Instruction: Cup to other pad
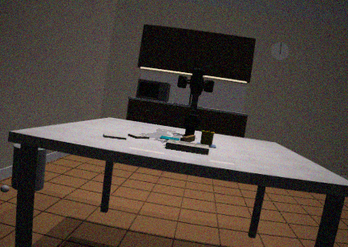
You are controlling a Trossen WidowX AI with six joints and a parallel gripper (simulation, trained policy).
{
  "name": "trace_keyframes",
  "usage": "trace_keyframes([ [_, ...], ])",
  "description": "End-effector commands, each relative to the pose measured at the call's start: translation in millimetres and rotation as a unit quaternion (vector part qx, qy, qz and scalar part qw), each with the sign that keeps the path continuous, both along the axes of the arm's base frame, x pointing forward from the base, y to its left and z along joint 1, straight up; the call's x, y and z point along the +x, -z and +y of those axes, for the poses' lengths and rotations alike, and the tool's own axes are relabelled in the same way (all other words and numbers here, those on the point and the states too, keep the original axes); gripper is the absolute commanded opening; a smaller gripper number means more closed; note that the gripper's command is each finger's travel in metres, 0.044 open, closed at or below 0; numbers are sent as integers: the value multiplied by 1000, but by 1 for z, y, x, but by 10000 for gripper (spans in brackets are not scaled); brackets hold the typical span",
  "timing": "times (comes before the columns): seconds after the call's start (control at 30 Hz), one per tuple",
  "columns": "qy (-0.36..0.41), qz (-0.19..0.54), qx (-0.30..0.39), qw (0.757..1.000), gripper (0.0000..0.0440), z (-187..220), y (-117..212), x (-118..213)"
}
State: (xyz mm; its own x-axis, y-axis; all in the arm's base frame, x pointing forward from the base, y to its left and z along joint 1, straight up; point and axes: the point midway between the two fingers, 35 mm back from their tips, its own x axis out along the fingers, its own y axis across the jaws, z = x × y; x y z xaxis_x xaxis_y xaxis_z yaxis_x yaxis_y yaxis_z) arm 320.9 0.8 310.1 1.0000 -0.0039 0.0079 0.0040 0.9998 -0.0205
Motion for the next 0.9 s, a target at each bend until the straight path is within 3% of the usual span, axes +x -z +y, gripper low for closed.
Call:
trace_keyframes([
  [0.0, -2, 1, 0, 1000, 374, 1, -1, 0],
  [0.37, -11, 28, 11, 999, 86, 8, -6, 4],
  [0.43, -12, 37, 17, 999, 50, 9, -5, 6],
  [0.53, -16, 52, 28, 998, 62, 12, -5, 8],
  [0.73, -25, 78, 54, 995, 142, 20, -7, 14],
  [0.87, -32, 99, 72, 992, 145, 25, -8, 18],
])
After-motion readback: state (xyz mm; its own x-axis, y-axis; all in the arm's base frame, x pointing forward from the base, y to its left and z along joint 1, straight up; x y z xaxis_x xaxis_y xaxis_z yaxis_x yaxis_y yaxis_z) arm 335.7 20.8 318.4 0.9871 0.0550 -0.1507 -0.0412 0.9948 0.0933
